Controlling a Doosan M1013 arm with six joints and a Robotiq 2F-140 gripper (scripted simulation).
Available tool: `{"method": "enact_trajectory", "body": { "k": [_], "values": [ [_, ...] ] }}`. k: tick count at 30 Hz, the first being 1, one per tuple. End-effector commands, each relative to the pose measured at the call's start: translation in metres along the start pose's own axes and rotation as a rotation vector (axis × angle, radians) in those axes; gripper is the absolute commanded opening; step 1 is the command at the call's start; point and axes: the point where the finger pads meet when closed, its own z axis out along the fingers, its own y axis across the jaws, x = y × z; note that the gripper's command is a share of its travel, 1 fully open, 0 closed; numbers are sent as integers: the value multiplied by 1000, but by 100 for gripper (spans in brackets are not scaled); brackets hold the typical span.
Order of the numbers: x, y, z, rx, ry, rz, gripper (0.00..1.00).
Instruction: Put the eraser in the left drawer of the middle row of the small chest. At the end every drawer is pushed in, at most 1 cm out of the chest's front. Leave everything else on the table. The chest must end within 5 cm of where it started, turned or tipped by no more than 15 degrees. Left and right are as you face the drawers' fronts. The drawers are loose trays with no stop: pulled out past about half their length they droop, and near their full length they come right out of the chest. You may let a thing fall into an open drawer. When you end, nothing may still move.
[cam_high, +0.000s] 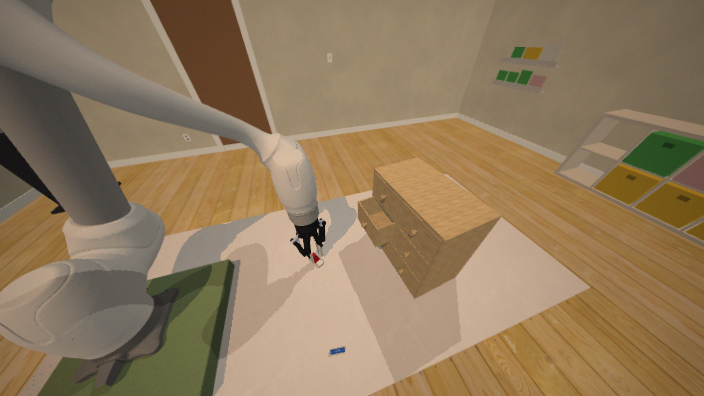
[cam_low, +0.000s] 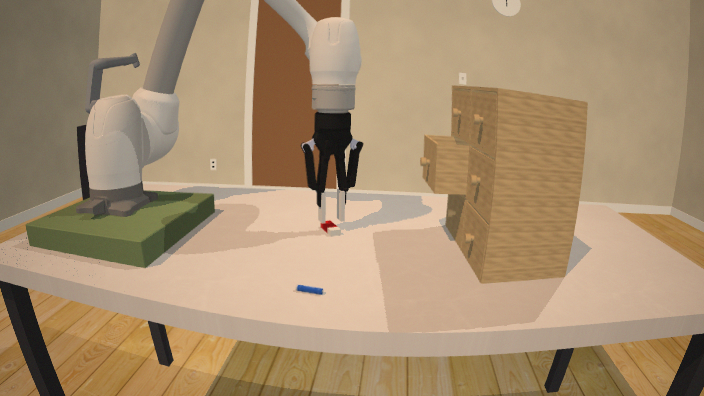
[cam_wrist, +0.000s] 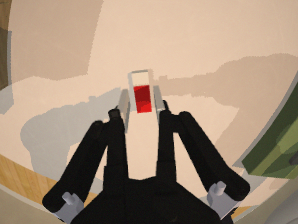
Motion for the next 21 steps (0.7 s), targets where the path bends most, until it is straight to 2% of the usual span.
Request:
{"method": "enact_trajectory", "body": {
  "k": [1,21],
  "values": [
    [-1,1,2,-2,0,-1,23],
    [-3,2,2,-2,0,-1,23]
  ]
}}
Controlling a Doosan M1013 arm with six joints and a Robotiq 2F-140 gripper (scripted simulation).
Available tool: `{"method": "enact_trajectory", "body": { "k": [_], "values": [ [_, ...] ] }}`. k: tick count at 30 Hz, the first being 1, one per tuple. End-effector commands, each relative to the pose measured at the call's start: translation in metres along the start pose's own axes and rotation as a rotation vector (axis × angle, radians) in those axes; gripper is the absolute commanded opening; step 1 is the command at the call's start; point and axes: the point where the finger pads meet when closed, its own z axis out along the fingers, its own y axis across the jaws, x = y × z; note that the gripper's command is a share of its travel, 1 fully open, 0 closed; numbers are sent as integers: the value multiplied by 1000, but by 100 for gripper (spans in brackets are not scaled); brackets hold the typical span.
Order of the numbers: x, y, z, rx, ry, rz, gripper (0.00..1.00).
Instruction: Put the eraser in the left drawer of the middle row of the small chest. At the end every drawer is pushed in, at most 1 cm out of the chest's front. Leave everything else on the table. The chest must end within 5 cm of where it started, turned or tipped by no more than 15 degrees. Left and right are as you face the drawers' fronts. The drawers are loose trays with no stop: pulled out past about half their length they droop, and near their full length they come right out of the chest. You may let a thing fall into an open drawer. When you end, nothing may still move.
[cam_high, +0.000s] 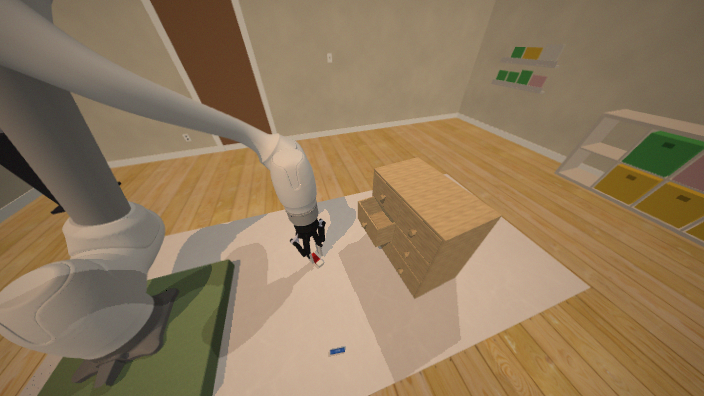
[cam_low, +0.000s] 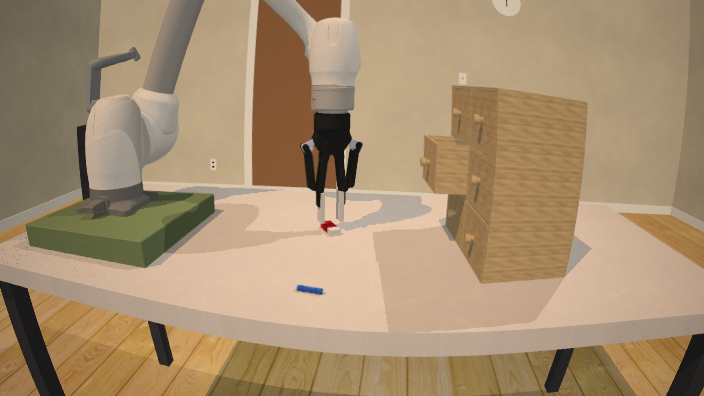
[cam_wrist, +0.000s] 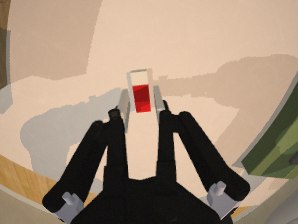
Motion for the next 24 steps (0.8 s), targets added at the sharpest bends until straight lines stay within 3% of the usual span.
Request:
{"method": "enact_trajectory", "body": {
  "k": [1,14,24],
  "values": [
    [-1,1,1,0,1,0,23],
    [-1,1,2,0,1,0,23],
    [-1,1,16,0,1,0,23]
  ]
}}
